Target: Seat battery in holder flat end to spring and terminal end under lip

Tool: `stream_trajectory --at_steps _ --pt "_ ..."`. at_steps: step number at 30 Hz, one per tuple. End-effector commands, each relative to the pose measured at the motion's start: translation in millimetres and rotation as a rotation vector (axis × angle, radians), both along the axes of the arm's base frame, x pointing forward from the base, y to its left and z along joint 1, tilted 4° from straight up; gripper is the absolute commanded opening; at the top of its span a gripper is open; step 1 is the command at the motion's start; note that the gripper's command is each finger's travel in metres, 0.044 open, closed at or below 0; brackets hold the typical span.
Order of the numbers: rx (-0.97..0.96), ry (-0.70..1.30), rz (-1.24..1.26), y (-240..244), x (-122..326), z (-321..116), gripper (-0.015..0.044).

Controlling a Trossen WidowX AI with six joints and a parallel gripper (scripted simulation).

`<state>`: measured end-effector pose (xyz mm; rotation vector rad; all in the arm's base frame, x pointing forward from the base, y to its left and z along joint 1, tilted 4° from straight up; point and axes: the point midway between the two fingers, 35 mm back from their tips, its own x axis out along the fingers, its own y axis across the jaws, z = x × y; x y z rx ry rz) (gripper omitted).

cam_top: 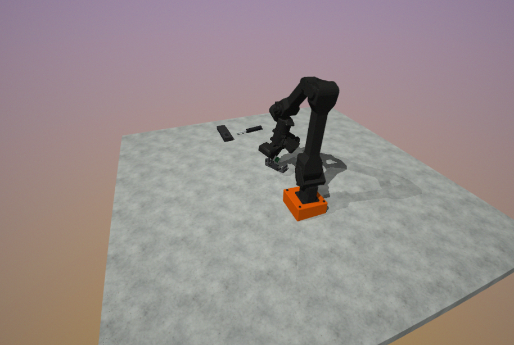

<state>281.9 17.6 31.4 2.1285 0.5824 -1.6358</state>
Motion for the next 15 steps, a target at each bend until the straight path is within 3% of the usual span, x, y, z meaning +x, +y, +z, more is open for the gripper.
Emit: stream_trajectory --at_steps 1,15 --pt "0.016 -0.019 0.006 0.1 -0.2 -1.4 0.0069" --pt "0.077 -0.1 0.011 -2.9 -2.7 -9.9 0.0069"
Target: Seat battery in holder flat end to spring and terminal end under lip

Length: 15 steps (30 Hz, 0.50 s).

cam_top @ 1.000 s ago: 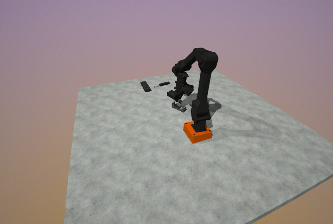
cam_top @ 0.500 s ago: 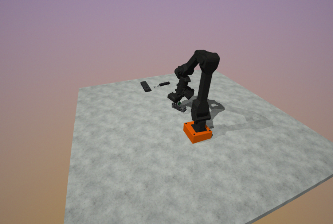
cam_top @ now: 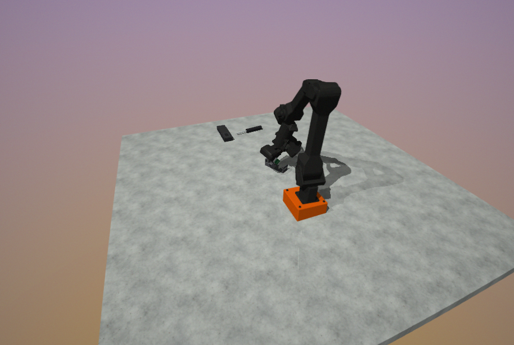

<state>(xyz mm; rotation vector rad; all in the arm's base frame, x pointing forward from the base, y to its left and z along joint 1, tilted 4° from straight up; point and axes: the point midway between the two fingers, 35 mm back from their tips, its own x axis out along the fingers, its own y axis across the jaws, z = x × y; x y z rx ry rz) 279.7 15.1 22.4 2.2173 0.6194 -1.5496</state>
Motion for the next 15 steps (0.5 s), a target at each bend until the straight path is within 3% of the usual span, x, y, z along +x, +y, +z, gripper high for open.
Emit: stream_trajectory --at_steps 1,15 --pt "0.022 -0.033 0.007 -0.6 -0.8 -1.4 0.0069" --pt "0.08 -0.119 0.019 -3.6 -4.9 -7.8 0.0069"
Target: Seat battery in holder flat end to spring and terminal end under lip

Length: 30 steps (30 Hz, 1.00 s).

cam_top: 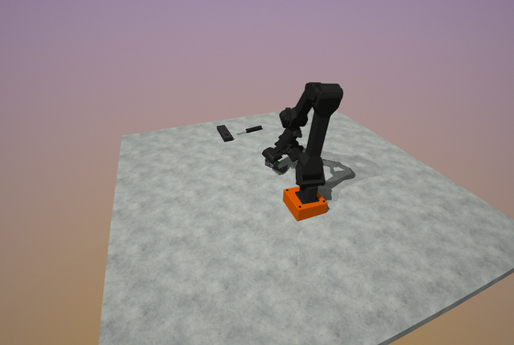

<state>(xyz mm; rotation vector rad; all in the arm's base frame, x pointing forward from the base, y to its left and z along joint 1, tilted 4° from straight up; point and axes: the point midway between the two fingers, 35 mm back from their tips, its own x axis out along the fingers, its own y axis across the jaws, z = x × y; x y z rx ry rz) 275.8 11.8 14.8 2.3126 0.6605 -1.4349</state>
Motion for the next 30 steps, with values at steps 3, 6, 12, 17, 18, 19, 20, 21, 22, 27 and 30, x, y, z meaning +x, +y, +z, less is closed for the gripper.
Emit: stream_trajectory --at_steps 3,6,12,17,18,19,20,21,22,27,30 --pt "0.027 -0.047 0.012 -0.9 -1.9 -1.3 0.0069" --pt "0.03 -0.051 0.013 -1.0 -2.2 -1.5 0.0069" --pt "0.031 -0.05 0.014 -3.7 -5.9 -2.6 0.0069" --pt "0.031 -0.049 0.014 -6.7 -10.4 -3.8 0.0069" --pt "0.032 -0.049 0.014 -7.3 -11.3 -4.0 0.0069" --pt "0.032 -0.049 0.015 -7.9 -12.1 -4.1 0.0069" --pt "0.032 -0.049 0.015 -8.4 -13.0 -4.2 0.0069" --pt "0.033 -0.049 0.015 -9.0 -13.9 -4.3 0.0069" --pt "0.033 -0.05 0.015 -9.6 -14.9 -4.4 0.0069" --pt "0.033 -0.05 0.015 -12.0 -18.6 -4.6 0.0069" --pt "0.032 -0.05 0.016 -13.2 -20.6 -4.6 0.0069"
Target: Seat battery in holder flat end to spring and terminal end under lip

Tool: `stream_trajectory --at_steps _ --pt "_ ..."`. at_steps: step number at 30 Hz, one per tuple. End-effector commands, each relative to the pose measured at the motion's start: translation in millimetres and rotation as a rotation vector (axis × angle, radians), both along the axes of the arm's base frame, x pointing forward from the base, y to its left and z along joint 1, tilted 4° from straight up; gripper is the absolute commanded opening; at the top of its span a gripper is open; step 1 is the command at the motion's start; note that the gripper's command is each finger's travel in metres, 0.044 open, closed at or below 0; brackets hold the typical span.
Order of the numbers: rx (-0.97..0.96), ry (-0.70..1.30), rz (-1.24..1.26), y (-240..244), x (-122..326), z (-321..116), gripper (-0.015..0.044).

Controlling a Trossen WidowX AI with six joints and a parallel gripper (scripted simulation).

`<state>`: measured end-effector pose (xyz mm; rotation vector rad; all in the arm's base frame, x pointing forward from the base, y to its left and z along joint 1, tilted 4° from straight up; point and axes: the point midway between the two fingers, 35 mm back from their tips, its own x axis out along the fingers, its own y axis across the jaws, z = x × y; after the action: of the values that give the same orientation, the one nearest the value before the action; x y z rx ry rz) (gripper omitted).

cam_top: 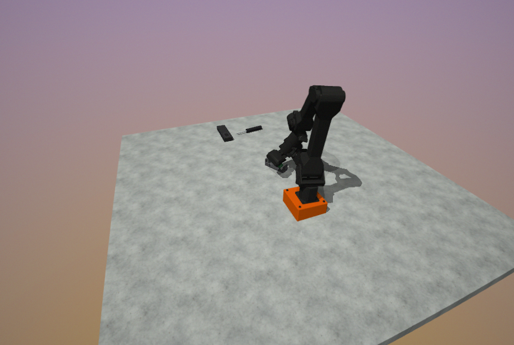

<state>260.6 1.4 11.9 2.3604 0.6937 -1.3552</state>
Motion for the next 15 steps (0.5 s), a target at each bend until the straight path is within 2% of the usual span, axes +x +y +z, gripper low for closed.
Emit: stream_trajectory --at_steps 1,15 --pt "-0.004 0.007 -0.001 -2.9 -5.4 -1.7 0.0069" --pt "-0.037 0.094 -0.01 -1.2 -1.9 -4.7 0.0069"
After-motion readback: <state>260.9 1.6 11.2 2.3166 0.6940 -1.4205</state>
